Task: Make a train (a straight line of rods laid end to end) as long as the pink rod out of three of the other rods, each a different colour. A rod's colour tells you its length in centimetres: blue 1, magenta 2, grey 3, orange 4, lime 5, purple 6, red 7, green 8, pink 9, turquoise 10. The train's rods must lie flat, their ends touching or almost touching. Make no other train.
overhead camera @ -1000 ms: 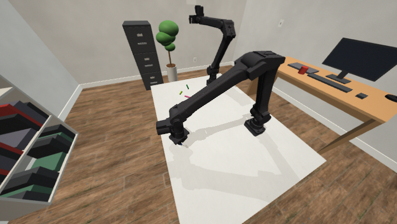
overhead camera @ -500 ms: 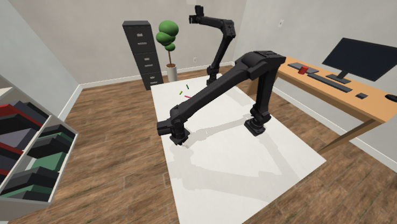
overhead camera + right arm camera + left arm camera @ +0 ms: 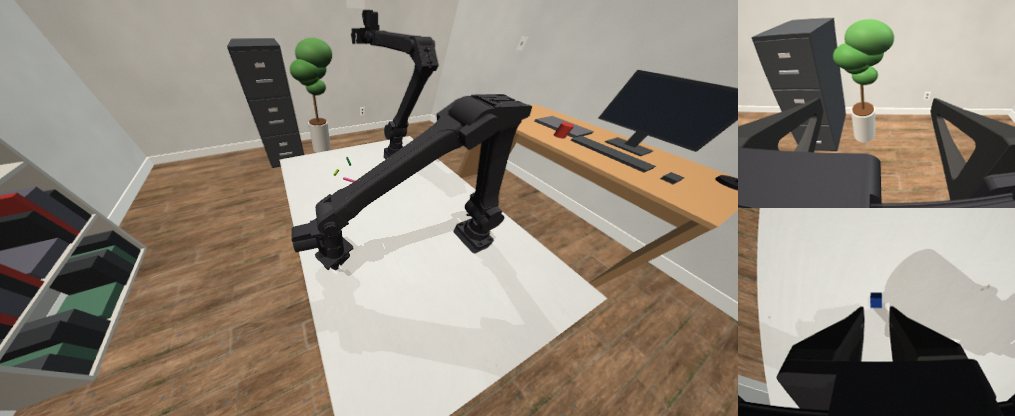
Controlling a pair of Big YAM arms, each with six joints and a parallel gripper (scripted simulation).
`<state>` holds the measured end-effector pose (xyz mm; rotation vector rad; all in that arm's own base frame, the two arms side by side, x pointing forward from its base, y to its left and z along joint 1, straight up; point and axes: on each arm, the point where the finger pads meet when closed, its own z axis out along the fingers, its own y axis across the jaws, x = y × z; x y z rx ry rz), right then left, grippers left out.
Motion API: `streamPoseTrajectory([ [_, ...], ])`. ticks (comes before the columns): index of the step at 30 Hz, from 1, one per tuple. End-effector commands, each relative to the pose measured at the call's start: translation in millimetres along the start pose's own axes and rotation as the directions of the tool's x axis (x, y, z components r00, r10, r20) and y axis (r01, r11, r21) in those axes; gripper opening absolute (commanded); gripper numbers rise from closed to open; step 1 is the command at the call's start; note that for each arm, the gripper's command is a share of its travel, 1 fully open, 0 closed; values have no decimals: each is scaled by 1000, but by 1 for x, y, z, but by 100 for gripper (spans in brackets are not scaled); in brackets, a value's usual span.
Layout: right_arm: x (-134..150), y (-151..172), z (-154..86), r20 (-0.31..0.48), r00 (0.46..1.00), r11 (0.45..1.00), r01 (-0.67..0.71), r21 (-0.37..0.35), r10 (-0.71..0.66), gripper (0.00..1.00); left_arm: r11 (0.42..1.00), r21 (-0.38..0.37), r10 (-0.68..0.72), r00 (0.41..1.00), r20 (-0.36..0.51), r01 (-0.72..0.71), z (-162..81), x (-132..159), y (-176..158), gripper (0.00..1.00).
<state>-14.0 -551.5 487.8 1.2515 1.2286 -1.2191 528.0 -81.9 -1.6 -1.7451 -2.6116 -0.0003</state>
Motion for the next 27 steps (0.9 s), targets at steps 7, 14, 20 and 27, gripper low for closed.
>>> streamPoseTrajectory([
  [7,-12,-4,-7,35,999,1000,-9,3,9,100,999,-28,17,1000,17,-17,-11,-6,8,23],
  [14,-12,-4,-7,35,999,1000,-9,3,9,100,999,-28,17,1000,17,-17,-11,-6,8,23],
  [20,-12,-4,-7,35,999,1000,-9,3,9,100,999,-28,17,1000,17,-17,-11,-6,8,23],
  [27,-12,-4,-7,35,999,1000,-9,3,9,100,999,-29,17,1000,18,-17,-12,-8,10,23],
])
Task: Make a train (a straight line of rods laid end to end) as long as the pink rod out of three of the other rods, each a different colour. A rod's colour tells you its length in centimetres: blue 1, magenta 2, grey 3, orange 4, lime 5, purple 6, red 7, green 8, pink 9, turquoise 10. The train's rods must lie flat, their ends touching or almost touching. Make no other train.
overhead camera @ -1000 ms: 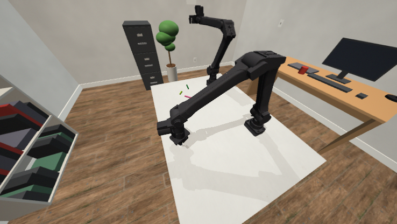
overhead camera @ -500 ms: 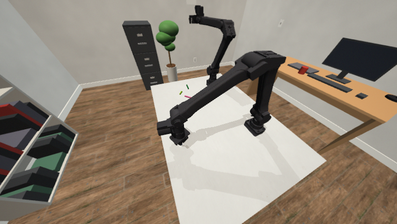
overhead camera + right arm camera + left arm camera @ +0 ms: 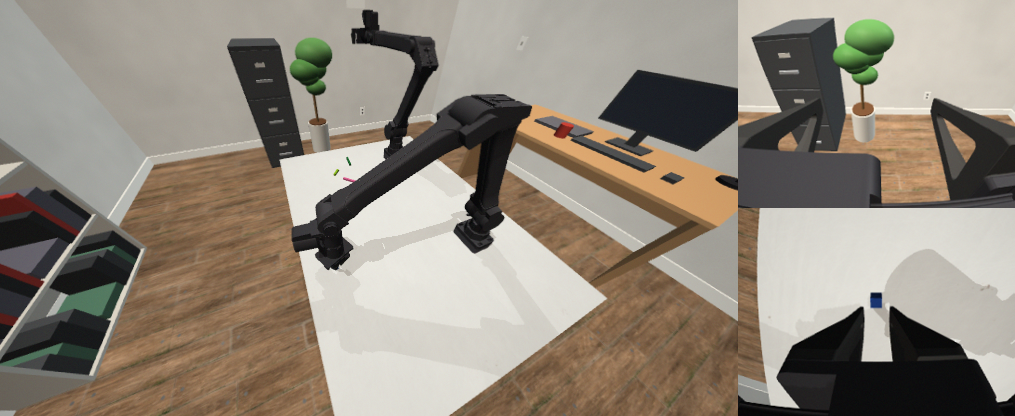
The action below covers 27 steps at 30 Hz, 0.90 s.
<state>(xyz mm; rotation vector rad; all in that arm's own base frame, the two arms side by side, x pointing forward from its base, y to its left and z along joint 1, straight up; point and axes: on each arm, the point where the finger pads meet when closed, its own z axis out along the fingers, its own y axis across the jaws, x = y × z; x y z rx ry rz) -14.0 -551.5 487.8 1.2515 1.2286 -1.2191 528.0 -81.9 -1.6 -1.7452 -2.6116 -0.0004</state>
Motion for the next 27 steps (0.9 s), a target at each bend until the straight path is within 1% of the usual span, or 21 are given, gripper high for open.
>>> streamPoseTrajectory([
  [1,-12,-4,-7,35,999,1000,-9,3,9,100,999,-30,17,1000,19,-16,-12,-8,11,23],
  [27,-12,-4,-7,35,999,1000,-9,3,9,100,999,-33,17,1000,21,-16,-12,-10,15,23],
])
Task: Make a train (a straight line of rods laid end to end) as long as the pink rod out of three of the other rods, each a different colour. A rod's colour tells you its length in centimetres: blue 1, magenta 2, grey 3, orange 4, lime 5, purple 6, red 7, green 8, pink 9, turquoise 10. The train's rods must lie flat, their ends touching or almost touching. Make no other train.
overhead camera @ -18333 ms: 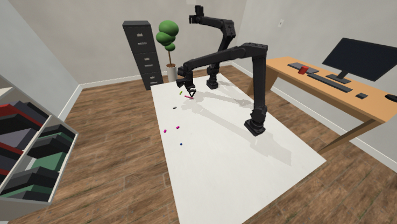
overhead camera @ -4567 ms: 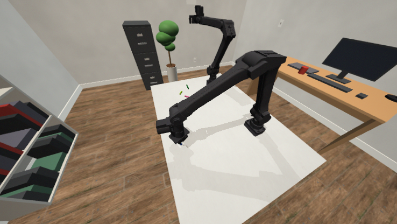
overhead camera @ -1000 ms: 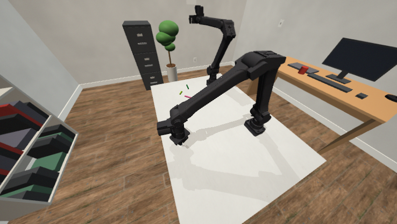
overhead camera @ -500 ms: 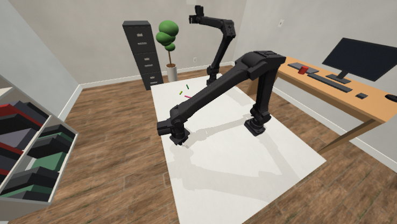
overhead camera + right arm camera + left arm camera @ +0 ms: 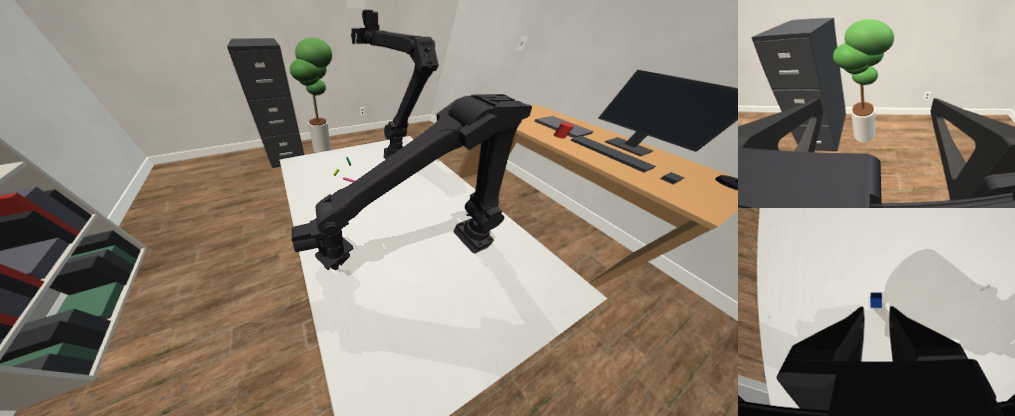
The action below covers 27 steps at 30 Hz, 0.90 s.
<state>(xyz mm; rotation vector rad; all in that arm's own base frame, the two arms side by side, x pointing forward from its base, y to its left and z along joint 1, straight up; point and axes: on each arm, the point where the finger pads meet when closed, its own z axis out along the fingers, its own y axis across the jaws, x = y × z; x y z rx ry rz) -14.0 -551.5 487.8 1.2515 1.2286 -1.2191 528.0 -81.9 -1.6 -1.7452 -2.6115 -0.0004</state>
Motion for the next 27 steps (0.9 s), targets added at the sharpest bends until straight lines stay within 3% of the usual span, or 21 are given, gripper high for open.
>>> streamPoseTrajectory([
  [1,-12,-4,-7,35,999,1000,-9,3,9,100,999,-33,17,1000,21,-16,-12,-10,15,23],
  [27,-12,-4,-7,35,999,1000,-9,3,9,100,999,-35,17,1000,22,-16,-13,-12,19,23],
])
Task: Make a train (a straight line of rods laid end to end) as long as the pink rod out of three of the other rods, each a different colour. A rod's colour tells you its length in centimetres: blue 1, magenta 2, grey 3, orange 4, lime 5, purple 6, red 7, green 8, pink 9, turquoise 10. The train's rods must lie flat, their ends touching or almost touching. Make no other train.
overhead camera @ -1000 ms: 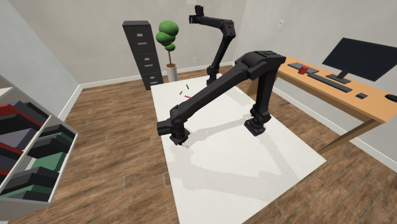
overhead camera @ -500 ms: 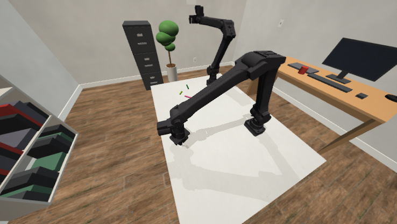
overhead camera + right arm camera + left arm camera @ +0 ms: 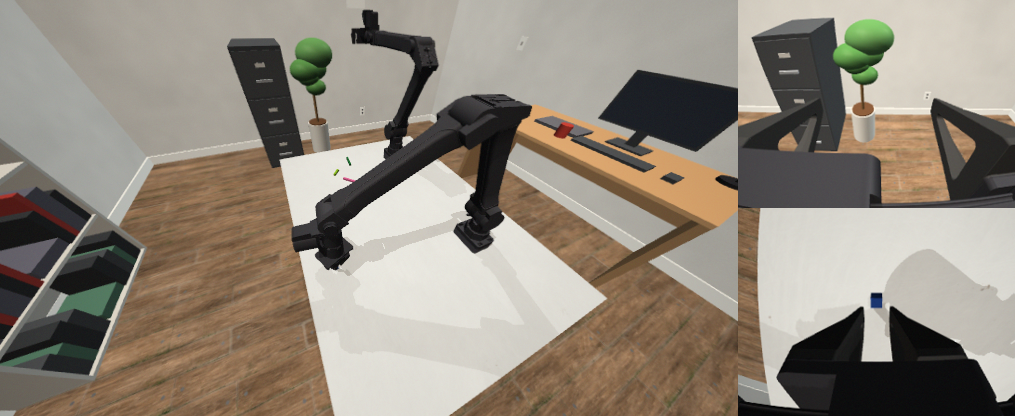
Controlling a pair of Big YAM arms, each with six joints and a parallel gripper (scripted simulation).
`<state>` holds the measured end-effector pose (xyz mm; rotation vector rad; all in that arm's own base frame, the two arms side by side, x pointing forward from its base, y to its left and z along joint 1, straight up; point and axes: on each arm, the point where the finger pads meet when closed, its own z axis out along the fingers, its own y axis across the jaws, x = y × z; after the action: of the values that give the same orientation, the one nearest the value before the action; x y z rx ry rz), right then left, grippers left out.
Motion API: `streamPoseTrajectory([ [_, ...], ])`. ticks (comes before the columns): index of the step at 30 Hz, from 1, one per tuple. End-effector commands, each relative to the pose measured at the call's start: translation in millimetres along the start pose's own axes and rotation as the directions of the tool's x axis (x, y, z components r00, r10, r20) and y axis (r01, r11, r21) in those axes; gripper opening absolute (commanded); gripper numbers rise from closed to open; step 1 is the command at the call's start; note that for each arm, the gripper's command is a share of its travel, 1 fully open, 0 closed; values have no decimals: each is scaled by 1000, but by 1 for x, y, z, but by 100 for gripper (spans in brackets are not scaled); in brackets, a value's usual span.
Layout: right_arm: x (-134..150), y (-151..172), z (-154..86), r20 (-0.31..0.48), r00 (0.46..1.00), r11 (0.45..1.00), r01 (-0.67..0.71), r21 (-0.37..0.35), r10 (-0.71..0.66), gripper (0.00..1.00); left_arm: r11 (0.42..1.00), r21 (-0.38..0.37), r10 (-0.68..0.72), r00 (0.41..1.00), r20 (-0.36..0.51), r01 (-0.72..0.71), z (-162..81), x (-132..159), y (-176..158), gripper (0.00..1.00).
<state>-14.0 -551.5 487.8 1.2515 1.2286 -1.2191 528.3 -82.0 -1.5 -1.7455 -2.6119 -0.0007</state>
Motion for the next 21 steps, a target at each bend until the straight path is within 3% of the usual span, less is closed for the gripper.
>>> streamPoseTrajectory([
  [1,-12,-4,-7,35,999,1000,-9,3,9,100,999,-31,16,1000,20,-16,-11,-11,17,23],
  [21,-12,-4,-7,35,999,1000,-9,3,9,100,1000,-20,16,1000,13,-16,-7,-9,13,23],
])
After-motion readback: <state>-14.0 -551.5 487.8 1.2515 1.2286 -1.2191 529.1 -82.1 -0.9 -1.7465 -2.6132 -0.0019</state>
